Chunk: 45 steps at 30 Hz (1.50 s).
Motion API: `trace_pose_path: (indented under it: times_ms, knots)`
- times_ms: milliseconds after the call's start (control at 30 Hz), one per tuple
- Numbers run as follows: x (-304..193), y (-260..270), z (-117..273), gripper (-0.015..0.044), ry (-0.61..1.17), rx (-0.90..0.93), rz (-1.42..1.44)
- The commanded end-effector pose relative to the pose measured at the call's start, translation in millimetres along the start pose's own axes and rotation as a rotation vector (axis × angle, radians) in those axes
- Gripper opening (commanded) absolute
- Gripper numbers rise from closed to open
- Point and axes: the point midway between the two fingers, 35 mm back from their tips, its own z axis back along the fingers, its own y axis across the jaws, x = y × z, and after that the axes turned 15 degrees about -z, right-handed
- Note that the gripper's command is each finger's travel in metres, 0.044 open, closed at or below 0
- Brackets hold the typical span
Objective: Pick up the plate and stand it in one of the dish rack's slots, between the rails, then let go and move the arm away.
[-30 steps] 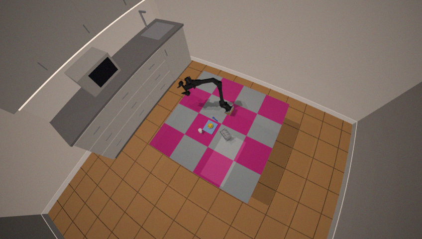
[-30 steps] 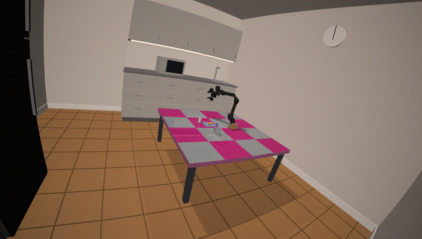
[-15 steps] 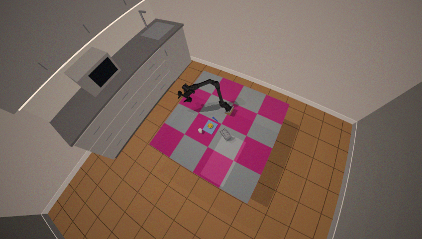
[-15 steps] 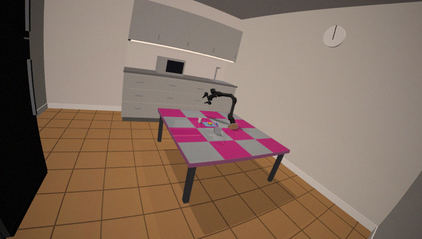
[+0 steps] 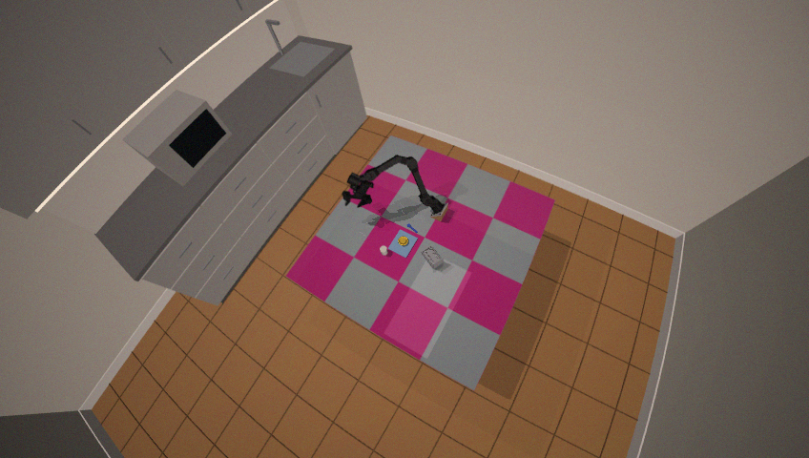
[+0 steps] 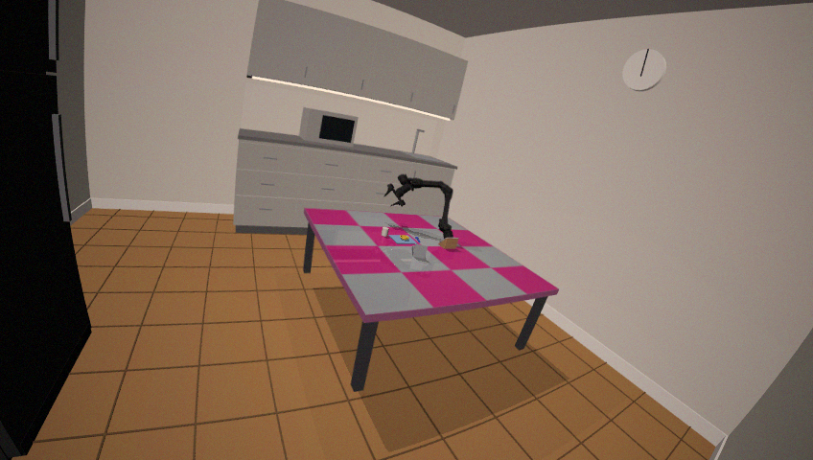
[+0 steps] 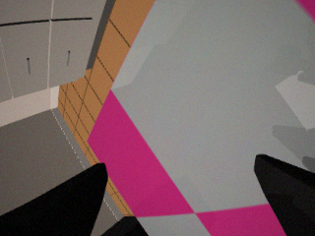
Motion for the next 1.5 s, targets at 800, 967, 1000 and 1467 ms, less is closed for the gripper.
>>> trace_pose_path:
  times_ms: [800,967,1000,1467]
  knots:
    - [-122,-121,-20,0.04,0.253,-0.366,0.749]
    - [-139,-143,-16,0.04,0.302,-0.417,0.894]
    - [-143,-147,-15,0.04,0.312,-0.427,0.923]
    - [-179,-198,4,0.04,0.433,-0.522,1.295]
